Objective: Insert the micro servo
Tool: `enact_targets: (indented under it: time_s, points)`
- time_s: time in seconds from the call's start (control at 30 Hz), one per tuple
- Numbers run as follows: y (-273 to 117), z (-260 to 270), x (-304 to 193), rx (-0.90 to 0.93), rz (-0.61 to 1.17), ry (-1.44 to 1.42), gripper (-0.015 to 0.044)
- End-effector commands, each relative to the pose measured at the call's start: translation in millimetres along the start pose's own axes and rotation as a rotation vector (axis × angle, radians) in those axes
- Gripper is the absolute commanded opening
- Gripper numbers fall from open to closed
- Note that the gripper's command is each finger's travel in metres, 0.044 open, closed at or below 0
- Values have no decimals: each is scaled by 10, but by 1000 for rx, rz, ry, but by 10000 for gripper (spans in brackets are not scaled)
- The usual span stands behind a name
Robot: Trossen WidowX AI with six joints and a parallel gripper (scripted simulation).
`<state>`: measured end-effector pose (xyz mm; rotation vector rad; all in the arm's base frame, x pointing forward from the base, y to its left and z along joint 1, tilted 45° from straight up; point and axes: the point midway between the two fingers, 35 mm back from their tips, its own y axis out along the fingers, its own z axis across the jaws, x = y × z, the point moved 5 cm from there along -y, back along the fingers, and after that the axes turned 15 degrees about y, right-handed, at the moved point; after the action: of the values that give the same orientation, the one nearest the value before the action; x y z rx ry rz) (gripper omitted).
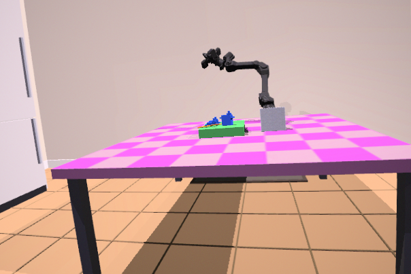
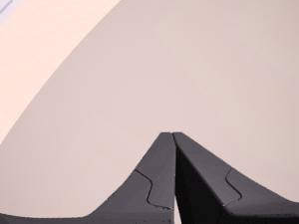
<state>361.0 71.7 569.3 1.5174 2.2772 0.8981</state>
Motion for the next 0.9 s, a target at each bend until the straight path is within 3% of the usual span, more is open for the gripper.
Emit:
enact_targets:
  time_s: [0.0, 0.47, 0.87]
  points:
    - [21, 308, -11, 84, 32, 99, 0]
    - [-35, 1393, 21, 380, 201, 442, 0]
    - [-307, 2316, 143, 627, 425, 690, 0]
